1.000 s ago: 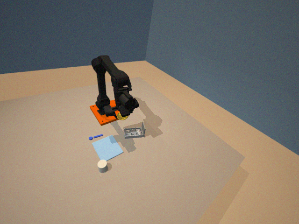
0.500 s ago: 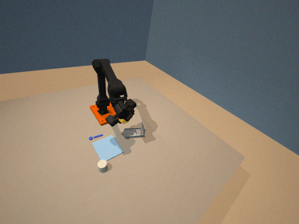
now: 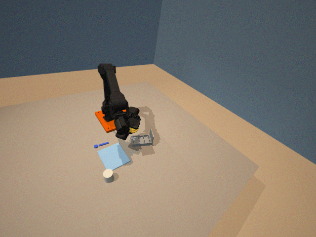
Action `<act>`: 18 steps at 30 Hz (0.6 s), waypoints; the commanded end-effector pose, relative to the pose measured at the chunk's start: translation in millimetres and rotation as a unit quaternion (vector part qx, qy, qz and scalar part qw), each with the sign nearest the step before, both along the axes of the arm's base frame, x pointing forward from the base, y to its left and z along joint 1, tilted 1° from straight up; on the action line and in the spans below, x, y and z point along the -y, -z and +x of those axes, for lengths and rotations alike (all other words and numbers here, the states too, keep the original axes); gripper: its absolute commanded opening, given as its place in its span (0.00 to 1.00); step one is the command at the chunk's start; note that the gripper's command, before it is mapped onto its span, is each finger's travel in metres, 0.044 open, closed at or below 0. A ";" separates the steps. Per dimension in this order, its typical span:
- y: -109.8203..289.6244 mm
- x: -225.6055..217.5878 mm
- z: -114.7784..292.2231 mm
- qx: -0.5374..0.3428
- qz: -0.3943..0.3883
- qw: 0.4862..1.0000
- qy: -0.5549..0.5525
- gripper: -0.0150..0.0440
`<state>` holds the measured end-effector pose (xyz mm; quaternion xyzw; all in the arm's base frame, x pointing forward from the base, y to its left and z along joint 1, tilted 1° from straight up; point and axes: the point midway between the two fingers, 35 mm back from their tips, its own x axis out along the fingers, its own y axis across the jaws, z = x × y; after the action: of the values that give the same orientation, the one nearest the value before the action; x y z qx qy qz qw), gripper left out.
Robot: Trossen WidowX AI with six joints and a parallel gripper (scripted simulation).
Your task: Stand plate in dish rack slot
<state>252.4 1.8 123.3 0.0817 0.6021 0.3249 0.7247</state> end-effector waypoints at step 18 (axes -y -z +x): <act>20.8 -2.9 3.4 0.222 0.112 0.960 -0.130 0.25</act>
<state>255.6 4.4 104.6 0.0206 0.4261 0.4756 0.7693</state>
